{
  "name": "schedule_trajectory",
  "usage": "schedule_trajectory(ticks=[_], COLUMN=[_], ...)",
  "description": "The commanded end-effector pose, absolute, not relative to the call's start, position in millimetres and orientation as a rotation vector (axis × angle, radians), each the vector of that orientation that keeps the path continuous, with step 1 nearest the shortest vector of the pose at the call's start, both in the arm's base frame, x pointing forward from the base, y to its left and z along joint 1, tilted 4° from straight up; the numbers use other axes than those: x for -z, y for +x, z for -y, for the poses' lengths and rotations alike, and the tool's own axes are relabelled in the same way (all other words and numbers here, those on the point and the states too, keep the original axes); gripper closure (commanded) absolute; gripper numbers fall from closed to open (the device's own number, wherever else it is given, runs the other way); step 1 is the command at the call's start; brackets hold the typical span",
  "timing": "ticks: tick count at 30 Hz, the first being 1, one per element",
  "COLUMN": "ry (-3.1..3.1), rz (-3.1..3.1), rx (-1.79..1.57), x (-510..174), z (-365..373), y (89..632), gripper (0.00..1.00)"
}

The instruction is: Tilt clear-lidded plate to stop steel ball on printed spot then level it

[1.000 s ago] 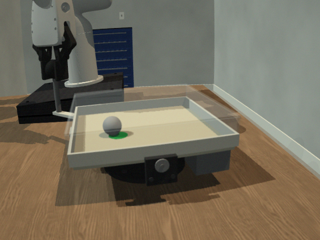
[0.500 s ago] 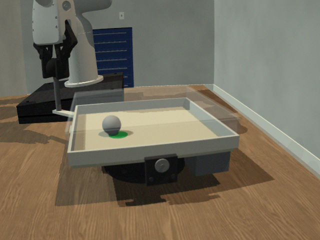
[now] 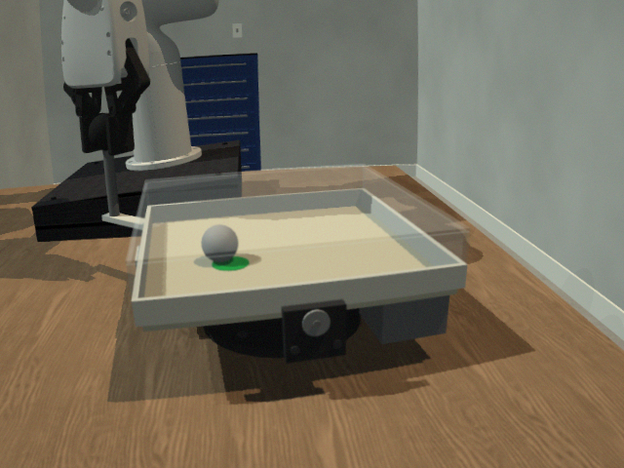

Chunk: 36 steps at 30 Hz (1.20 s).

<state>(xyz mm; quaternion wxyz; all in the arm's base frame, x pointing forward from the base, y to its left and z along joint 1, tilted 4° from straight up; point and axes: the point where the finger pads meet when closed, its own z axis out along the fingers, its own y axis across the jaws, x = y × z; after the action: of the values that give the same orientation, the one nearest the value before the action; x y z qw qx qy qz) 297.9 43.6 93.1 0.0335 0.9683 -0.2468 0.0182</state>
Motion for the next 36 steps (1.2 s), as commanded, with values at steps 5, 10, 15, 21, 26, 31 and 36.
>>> schedule_trajectory(ticks=[5, 10, 15, 21, 26, 31, 36], ry=[2.982, 2.982, 2.982, 2.982, 2.982, 2.982, 2.982], rz=[0.762, 0.762, 0.762, 0.762, 0.762, 0.762, 0.762], rx=[-0.068, -0.068, -0.068, -0.068, -0.068, -0.068, -0.068], x=[-91.9, -90.2, -89.9, -91.2, -93.2, -94.0, -94.0], z=[-42.8, -42.3, -42.2, -42.8, -43.9, -44.4, -44.4], y=[299.3, 298.5, 298.4, 298.6, 298.8, 298.6, 298.6], gripper=[1.0, 1.0, 1.0, 1.0, 1.0, 1.0, 1.0])
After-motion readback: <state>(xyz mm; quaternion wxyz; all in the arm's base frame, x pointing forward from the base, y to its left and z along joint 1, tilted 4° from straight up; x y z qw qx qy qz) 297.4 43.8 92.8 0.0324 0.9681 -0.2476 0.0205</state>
